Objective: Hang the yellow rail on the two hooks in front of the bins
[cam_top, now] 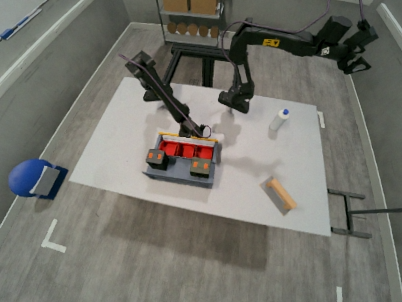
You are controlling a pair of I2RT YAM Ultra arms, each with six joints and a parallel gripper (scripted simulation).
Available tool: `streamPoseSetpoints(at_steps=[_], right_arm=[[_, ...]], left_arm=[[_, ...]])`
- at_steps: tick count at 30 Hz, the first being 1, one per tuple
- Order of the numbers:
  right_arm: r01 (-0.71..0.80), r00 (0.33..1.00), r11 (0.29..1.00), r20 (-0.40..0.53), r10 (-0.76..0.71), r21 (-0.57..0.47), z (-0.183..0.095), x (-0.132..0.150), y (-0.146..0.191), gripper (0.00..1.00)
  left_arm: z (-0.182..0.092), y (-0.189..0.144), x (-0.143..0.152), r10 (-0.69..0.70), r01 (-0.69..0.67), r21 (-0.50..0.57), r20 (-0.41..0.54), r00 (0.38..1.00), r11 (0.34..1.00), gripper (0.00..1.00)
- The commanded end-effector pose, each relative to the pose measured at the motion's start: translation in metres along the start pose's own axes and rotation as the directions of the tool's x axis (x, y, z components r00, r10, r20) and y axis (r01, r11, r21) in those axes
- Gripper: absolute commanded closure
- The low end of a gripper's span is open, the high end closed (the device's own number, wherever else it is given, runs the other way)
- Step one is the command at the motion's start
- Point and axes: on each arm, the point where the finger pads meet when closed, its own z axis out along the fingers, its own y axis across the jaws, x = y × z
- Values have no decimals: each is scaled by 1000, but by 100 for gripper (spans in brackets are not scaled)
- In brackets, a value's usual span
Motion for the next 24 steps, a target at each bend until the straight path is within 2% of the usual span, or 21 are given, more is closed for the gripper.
streamPoseSetpoints(at_steps=[1,24], right_arm=[[18,999,1000,27,-18,26,-10,-7,0,100],[29,1000,1000,10,-29,11,-2,-6,4,100]], left_arm=[[-9,3,-17,7,-7,-6,52,999,1000,0],[-9,3,-17,7,-7,-6,52,999,1000,0]])
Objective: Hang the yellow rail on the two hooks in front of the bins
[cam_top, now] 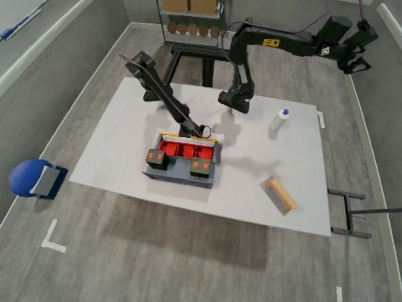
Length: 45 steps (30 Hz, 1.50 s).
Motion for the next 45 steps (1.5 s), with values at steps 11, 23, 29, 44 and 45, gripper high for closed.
streamPoseSetpoints(at_steps=[11,23,29,44,45], right_arm=[[28,999,999,21,-28,19,-8,-8,1,100],[35,999,999,4,-35,3,0,-6,5,100],[27,999,1000,20,-27,15,-7,-8,2,100],[21,1000,1000,17,-21,9,-5,-7,1,100],[21,1000,1000,17,-21,8,-5,-7,1,100]], left_arm=[[-9,3,-17,7,-7,-6,52,999,1000,0],[-9,3,-17,7,-7,-6,52,999,1000,0],[-9,3,-17,7,-7,-6,52,999,1000,0],[-9,3,-17,7,-7,-6,52,999,1000,0],[-9,3,-17,7,-7,-6,52,999,1000,0]])
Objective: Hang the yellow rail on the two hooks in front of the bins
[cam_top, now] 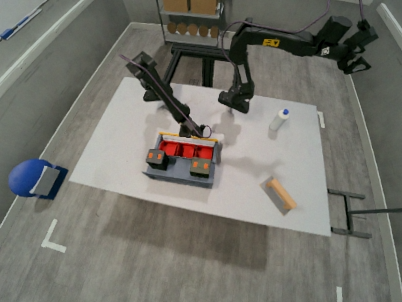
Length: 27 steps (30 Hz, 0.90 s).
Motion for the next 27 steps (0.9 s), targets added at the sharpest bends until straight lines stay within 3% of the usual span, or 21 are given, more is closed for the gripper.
streamPoseSetpoints(at_steps=[1,27], right_arm=[[13,1000,1000,24,-13,13,-8,-7,-1,100],[-2,1000,1000,30,2,13,-12,-7,-7,100]], left_arm=[[-9,3,-17,7,-7,-6,52,999,1000,0],[-9,3,-17,7,-7,-6,52,999,1000,0]])
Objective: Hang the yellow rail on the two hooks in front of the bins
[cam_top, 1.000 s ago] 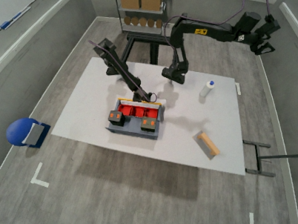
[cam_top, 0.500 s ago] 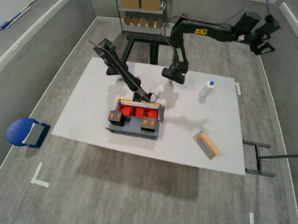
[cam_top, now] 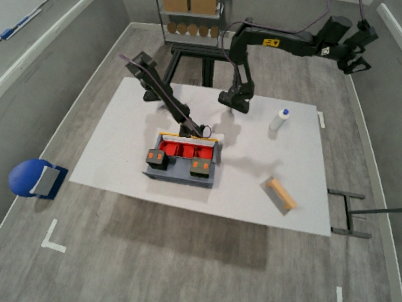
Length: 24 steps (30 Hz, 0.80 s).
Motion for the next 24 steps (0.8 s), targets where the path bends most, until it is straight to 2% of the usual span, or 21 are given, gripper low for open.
streamPoseSetpoints(at_steps=[1,24], right_arm=[[-3,999,1000,34,2,17,-13,-9,-9,100],[-3,999,1000,47,1,30,-19,-12,-13,100]], left_arm=[[-9,3,-17,7,-7,-6,52,999,1000,0],[-9,3,-17,7,-7,-6,52,999,1000,0]])
